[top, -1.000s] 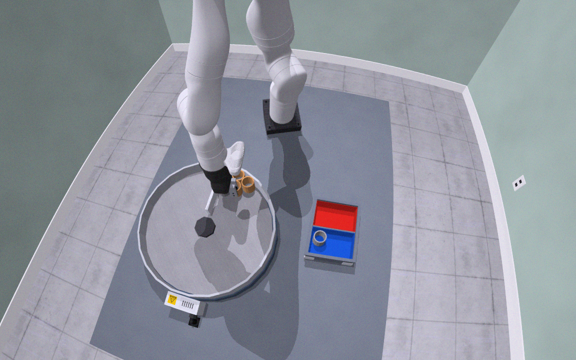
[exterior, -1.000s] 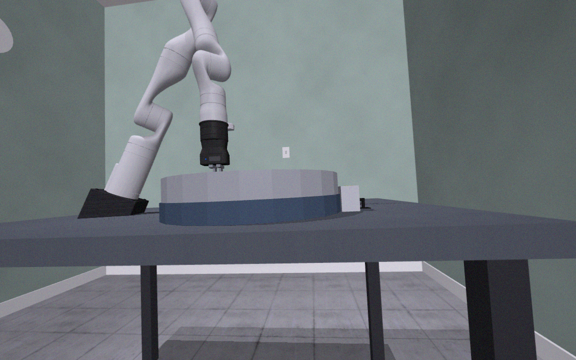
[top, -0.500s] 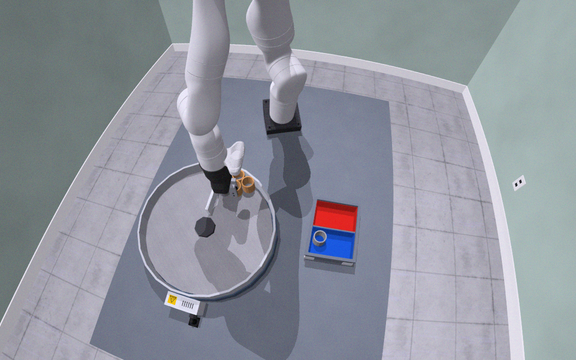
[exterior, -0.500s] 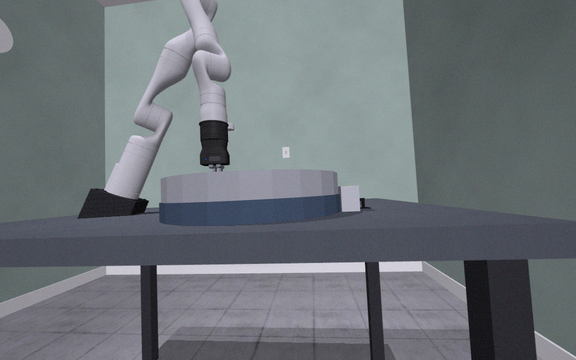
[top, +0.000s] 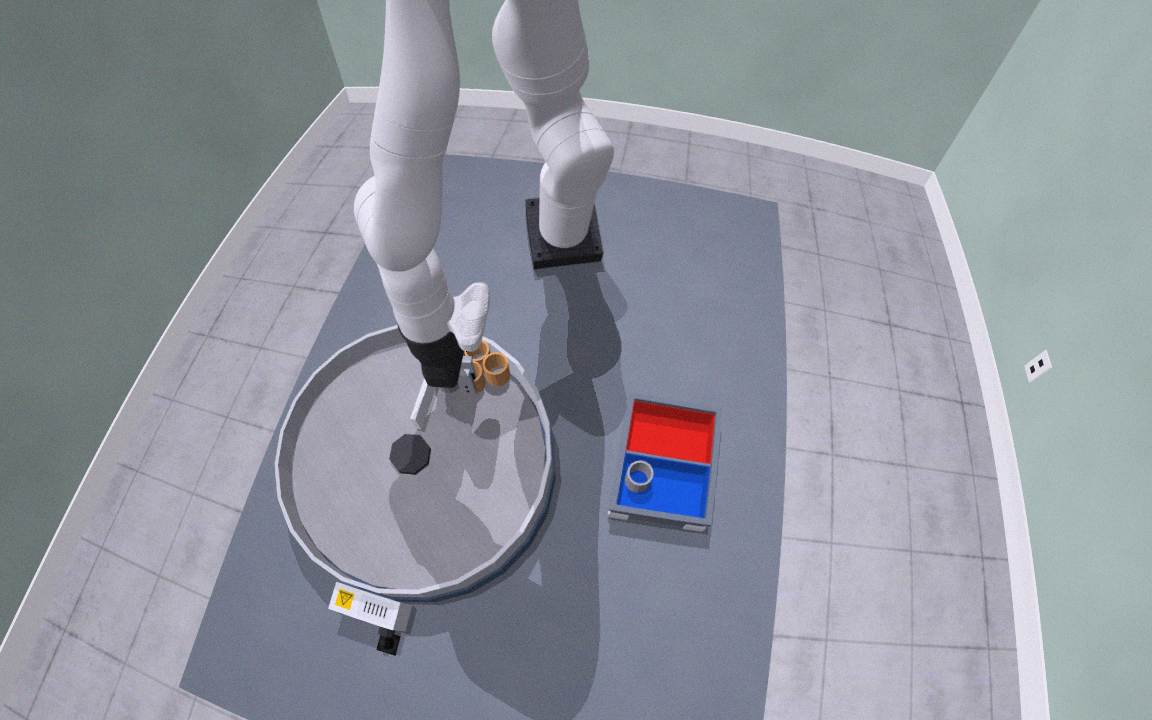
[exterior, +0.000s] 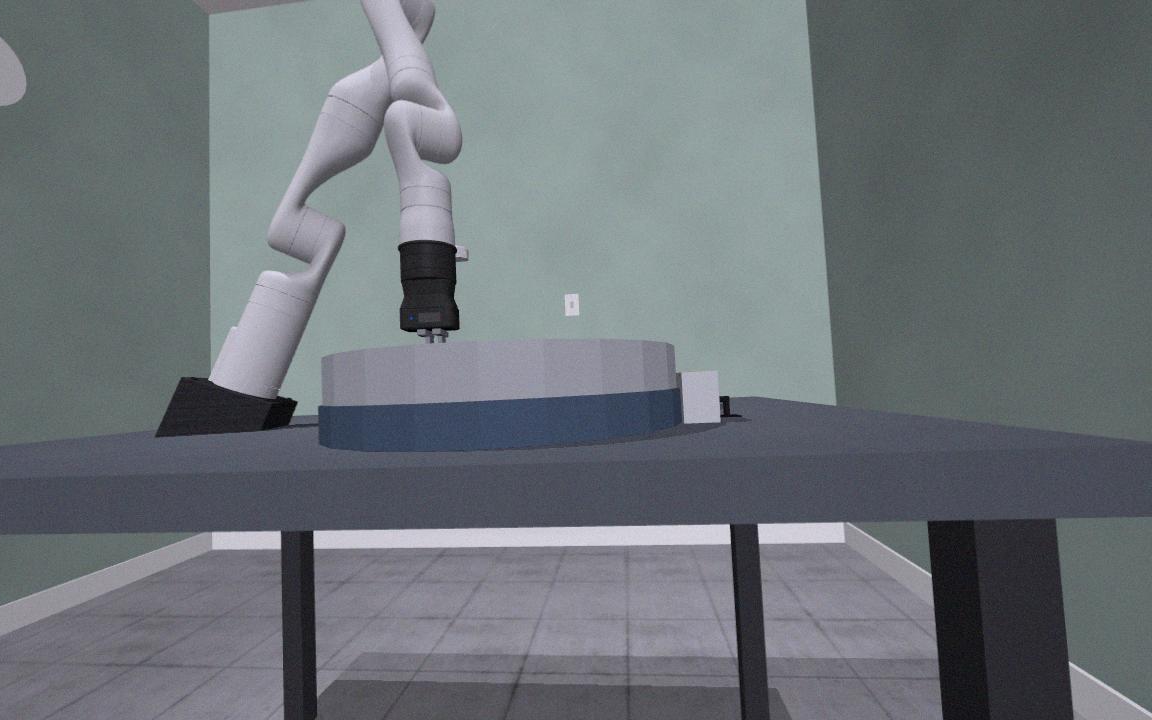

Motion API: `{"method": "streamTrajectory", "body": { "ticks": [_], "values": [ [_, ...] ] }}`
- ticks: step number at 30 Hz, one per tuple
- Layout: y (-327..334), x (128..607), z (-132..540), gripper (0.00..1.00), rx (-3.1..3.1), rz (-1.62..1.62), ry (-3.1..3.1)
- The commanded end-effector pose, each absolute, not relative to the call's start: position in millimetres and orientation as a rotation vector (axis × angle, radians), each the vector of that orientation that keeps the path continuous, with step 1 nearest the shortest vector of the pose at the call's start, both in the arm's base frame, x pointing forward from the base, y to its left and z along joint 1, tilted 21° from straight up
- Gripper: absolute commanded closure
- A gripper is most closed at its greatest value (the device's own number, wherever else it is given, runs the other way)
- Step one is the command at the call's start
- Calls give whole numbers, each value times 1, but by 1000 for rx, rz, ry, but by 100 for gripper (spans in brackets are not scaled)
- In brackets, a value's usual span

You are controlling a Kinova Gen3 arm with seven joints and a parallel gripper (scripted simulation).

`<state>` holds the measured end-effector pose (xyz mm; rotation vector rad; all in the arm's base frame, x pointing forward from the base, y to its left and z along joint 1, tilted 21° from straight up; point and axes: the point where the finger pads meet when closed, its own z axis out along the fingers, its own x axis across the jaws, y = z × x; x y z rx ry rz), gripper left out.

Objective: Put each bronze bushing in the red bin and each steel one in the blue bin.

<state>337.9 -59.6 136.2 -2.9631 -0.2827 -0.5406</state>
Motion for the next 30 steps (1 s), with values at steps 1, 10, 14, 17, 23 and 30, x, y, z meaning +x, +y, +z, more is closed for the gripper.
{"method": "streamTrajectory", "body": {
  "ticks": [1,10,14,17,23,30],
  "values": [
    [-60,338,136,100,-2964,-542,-282],
    [-60,338,136,100,-2964,-542,-282],
    [-60,338,136,100,-2964,-542,-282],
    [-60,338,137,100,-2964,-541,-282],
    [-60,337,139,100,-2964,-538,-281],
    [-61,336,142,100,-2964,-535,-280]
  ]
}}
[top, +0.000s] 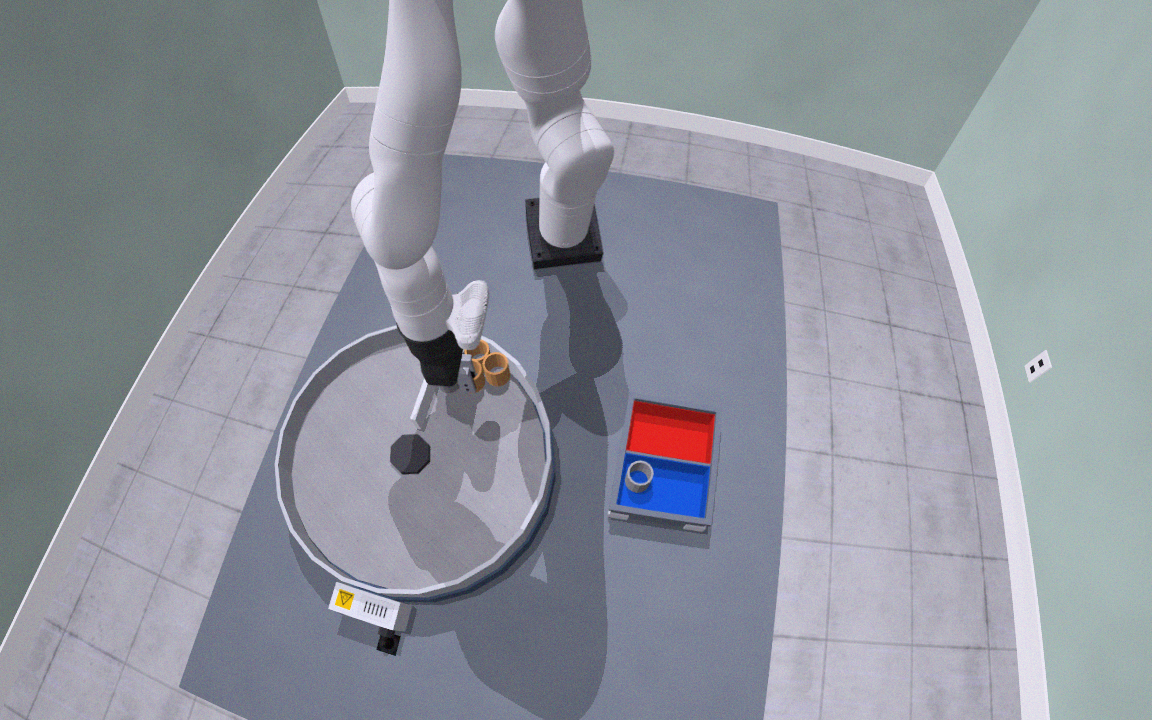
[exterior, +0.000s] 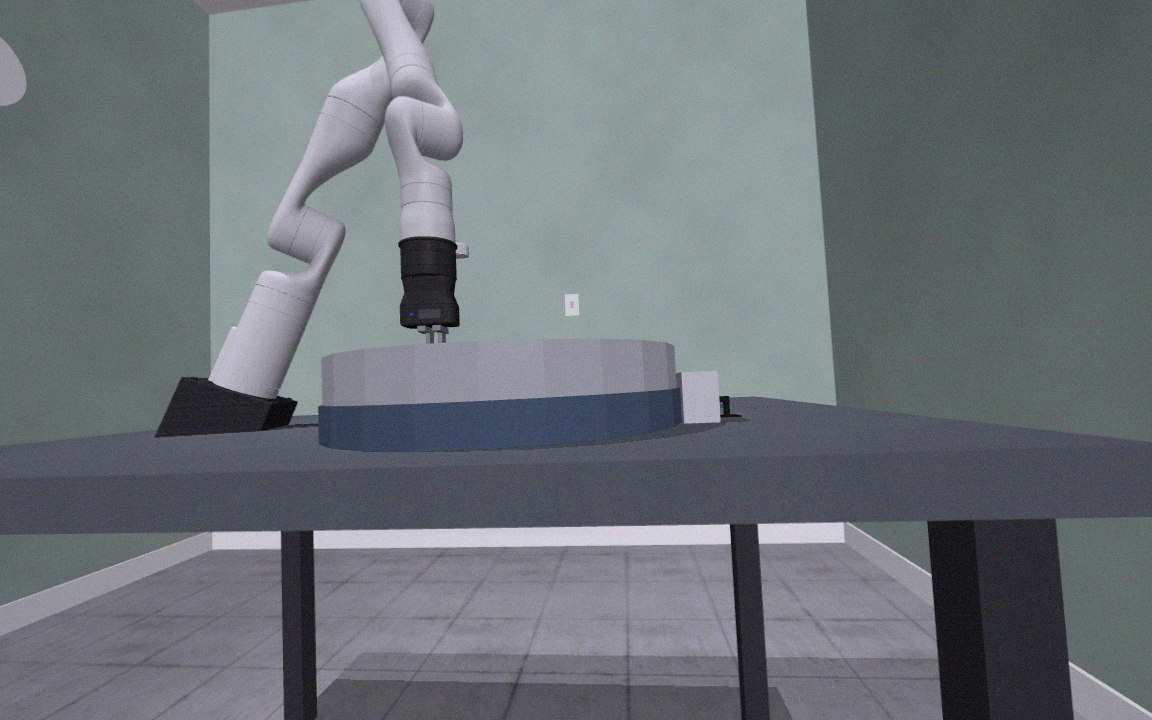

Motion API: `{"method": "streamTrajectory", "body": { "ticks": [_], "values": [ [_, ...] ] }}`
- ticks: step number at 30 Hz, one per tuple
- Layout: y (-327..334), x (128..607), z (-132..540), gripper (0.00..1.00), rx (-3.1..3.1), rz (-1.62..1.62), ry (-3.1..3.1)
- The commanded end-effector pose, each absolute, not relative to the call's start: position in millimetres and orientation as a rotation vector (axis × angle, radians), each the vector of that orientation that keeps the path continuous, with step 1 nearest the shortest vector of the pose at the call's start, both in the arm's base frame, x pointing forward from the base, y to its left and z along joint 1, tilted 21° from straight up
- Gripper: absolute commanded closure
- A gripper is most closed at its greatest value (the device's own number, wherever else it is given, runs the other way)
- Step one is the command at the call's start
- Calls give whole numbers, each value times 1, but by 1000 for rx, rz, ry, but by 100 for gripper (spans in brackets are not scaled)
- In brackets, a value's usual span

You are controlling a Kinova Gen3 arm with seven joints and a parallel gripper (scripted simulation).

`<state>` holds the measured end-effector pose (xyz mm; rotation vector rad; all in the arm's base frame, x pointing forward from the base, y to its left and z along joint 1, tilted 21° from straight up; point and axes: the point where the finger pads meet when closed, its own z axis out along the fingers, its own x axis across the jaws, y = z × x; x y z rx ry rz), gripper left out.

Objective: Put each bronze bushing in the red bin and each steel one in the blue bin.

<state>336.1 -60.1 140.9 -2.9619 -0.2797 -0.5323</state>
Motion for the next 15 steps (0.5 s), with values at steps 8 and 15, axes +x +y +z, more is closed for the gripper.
{"method": "streamTrajectory", "body": {
  "ticks": [8,15],
  "values": [
    [-61,336,144,100,-2964,-534,-280],
    [-61,335,146,100,-2964,-535,-280]
  ]
}}
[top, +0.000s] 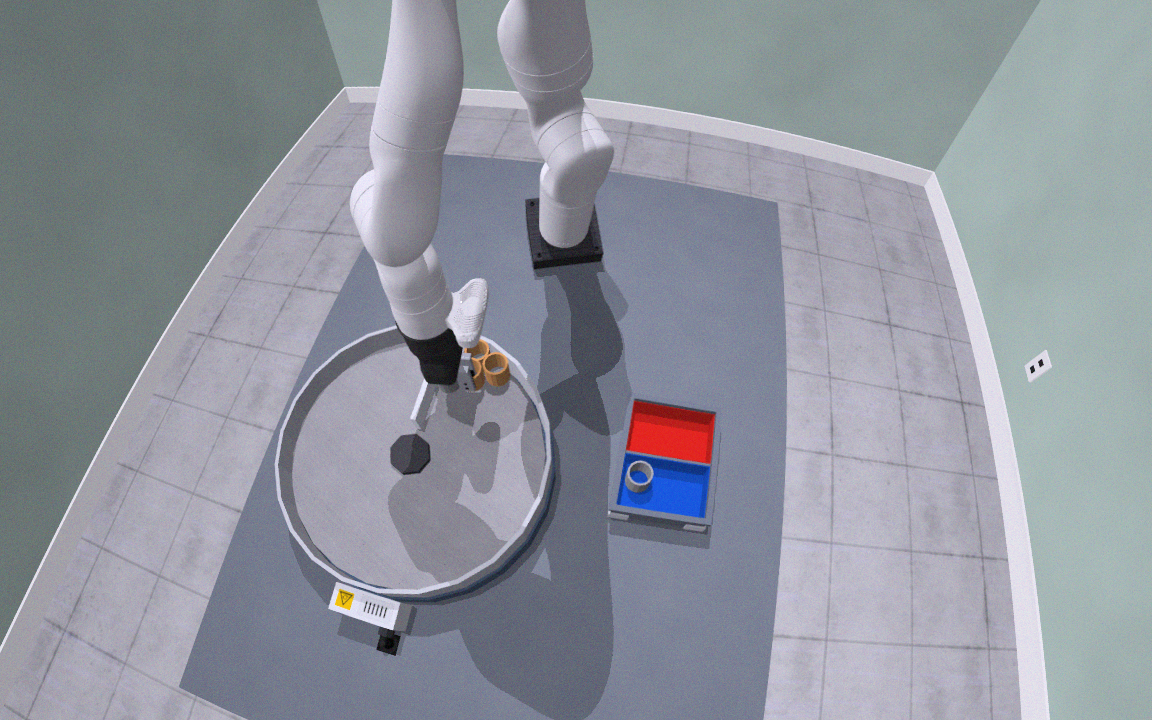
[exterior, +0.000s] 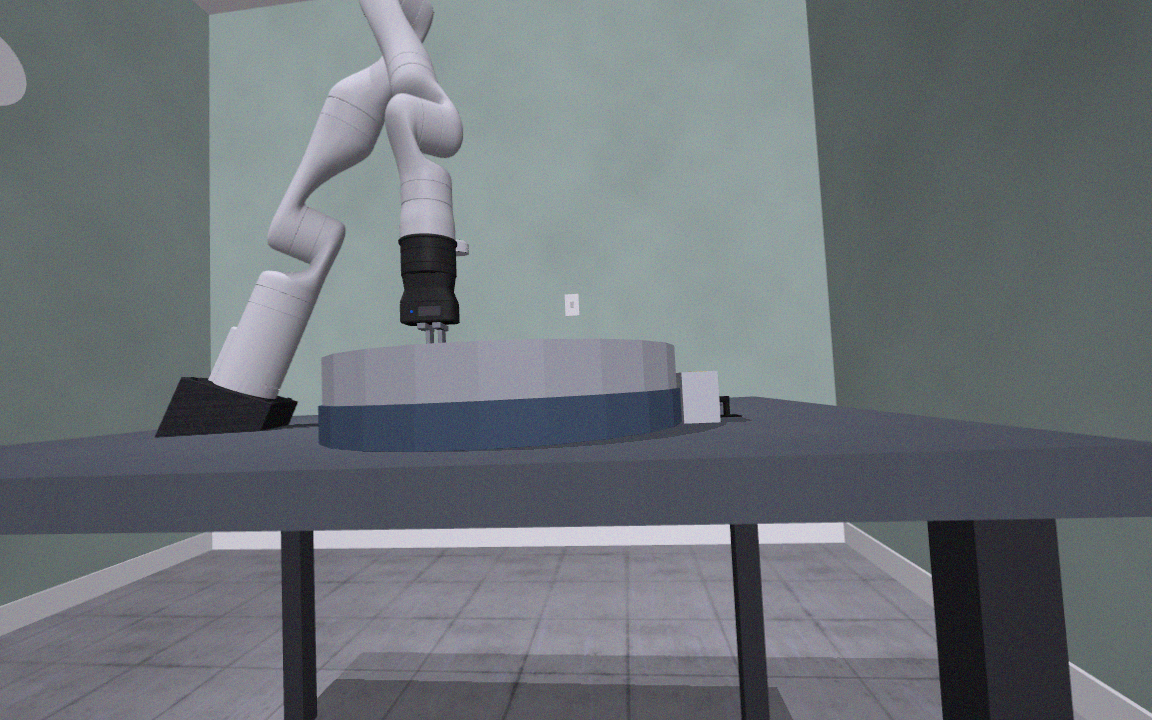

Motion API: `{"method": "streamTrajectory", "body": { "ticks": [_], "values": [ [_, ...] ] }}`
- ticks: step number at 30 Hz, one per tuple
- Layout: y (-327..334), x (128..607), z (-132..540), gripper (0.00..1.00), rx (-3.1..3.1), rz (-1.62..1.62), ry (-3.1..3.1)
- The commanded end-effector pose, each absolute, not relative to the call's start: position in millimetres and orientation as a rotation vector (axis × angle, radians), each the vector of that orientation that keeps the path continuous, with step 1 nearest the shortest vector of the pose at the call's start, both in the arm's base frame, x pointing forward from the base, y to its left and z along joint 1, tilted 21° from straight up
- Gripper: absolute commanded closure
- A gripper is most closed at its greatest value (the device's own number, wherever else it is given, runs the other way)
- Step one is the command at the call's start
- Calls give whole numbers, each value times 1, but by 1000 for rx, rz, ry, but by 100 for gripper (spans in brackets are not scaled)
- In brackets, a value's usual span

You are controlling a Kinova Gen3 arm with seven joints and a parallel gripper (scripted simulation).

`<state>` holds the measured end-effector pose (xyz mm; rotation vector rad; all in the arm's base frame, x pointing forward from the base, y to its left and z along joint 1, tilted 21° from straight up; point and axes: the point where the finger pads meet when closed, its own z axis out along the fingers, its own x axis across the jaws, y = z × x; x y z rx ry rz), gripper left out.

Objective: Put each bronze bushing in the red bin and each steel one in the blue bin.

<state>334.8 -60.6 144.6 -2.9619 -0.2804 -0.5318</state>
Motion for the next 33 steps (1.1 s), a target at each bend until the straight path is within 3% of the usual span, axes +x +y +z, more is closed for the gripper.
{"method": "streamTrajectory", "body": {
  "ticks": [1,33],
  "values": [
    [-61,334,147,100,-2964,-535,-280],
    [-63,331,155,100,-2964,-534,-280]
  ]
}}
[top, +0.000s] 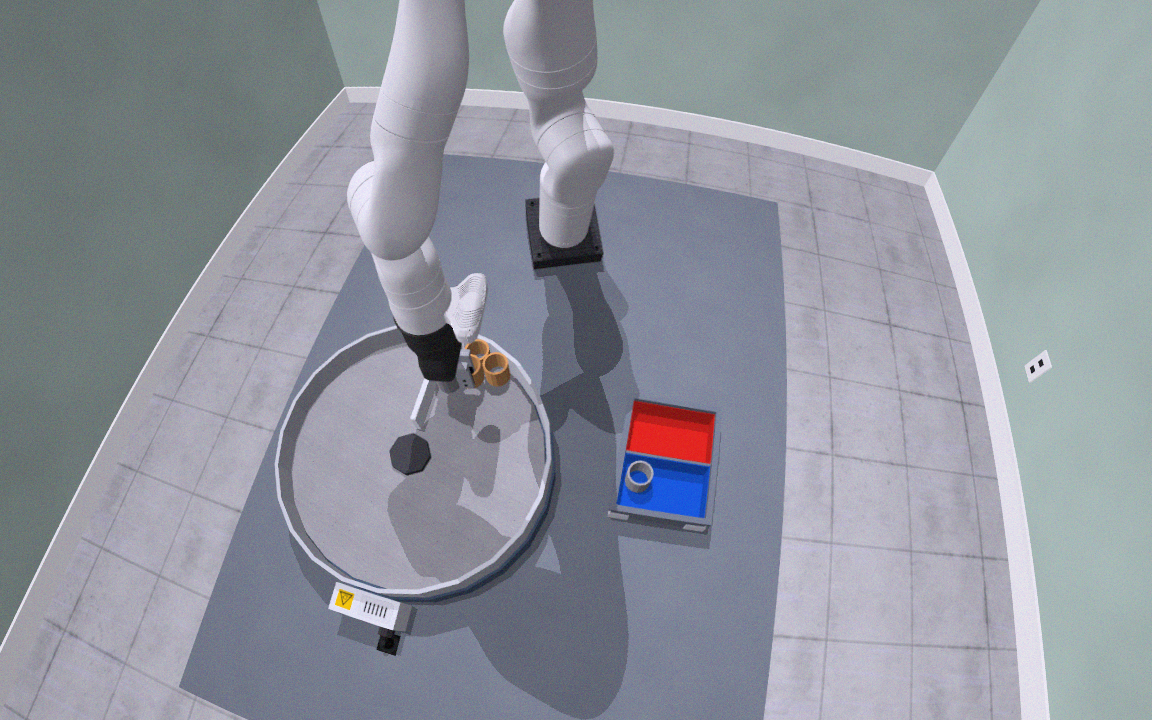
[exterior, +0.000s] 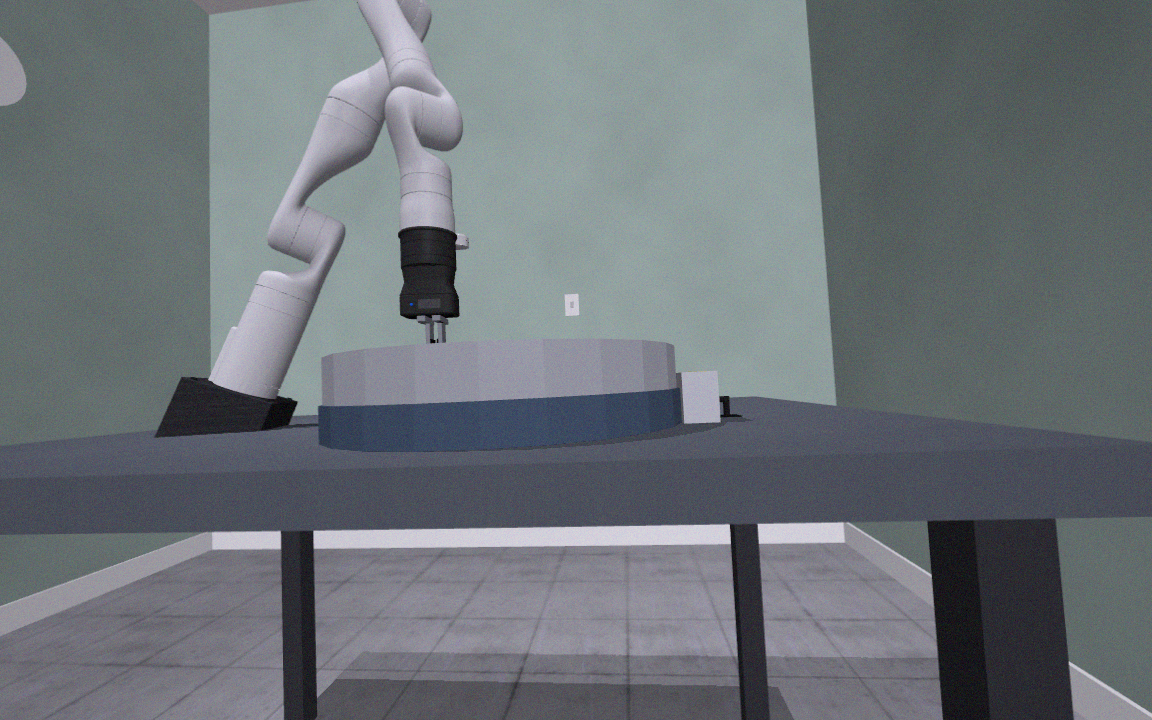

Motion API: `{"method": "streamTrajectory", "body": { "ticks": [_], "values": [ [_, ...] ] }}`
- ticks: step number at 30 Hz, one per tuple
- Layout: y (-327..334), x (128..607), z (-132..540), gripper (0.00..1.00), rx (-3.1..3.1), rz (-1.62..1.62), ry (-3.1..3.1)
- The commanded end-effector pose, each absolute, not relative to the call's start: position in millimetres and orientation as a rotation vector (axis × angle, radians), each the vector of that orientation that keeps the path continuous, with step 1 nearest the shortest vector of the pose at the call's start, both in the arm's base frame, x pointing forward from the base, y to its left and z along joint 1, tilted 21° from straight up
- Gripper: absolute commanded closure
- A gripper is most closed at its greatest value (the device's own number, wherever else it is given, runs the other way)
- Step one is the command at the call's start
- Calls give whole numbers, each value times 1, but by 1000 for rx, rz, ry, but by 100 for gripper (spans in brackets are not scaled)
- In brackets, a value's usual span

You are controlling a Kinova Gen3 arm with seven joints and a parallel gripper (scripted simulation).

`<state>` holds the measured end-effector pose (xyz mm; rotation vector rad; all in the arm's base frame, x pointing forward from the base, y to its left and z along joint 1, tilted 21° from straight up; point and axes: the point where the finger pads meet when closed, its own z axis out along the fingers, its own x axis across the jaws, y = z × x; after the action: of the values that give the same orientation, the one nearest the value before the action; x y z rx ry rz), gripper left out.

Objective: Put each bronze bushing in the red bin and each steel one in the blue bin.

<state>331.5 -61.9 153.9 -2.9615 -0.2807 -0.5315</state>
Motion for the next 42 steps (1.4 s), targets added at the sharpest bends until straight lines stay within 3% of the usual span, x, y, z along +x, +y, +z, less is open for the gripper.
{"method": "streamTrajectory", "body": {
  "ticks": [1,42],
  "values": [
    [-63,331,156,100,-2964,-534,-280],
    [-64,328,164,100,-2964,-535,-280]
  ]
}}
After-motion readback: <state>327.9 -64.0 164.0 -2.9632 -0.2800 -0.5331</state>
